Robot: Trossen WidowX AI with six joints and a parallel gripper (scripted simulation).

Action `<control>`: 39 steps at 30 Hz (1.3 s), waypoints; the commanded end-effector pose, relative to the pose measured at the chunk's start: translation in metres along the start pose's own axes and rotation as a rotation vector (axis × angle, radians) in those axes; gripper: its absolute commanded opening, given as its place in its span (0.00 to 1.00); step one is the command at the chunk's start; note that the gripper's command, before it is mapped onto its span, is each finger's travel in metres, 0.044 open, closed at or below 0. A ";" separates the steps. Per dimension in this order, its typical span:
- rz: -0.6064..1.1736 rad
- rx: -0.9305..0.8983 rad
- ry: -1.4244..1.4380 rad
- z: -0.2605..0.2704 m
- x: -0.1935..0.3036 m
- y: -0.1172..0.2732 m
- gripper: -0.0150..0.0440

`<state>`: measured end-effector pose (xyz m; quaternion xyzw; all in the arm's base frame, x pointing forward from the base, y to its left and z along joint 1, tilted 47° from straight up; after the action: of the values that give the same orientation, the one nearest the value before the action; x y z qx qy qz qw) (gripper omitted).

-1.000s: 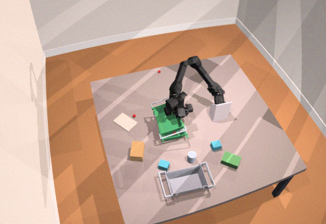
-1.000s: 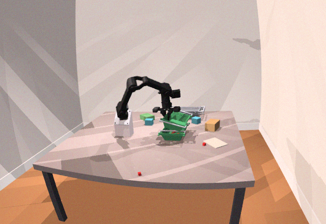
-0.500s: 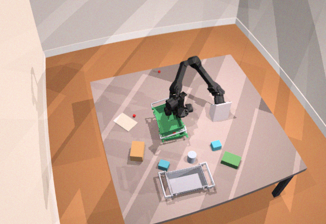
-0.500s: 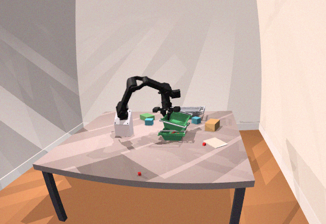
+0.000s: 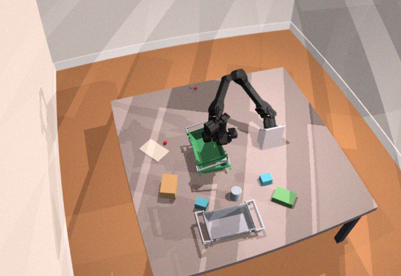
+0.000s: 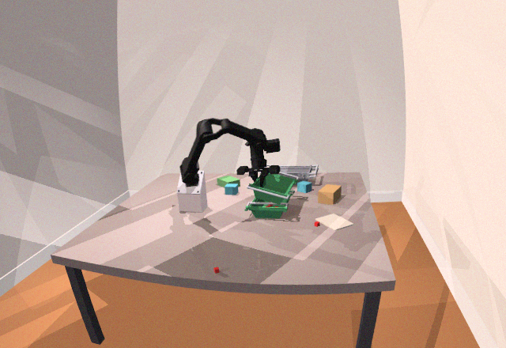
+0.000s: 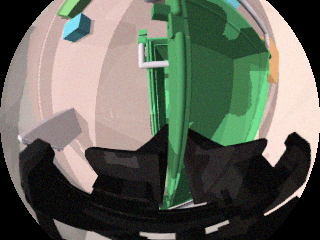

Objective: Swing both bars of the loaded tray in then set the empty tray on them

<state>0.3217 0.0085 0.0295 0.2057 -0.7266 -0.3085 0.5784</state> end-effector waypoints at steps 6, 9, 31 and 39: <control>0.001 -0.008 0.005 0.002 0.001 -0.003 0.25; 0.004 -0.019 0.012 0.006 0.001 -0.008 0.25; 0.006 -0.031 0.019 0.009 0.002 -0.013 0.25; 0.006 -0.031 0.019 0.009 0.002 -0.013 0.25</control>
<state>0.3183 0.0050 0.0254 0.2068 -0.7276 -0.3074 0.5774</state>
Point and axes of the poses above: the point midway between the two fingers, 35 mm back from their tips, its own y axis back along the fingers, its own z axis across the jaws, x = y × z, the point moved 6 cm from there along y, back along the fingers, and after that the axes turned 6 degrees about -y, right-handed, at the moved point
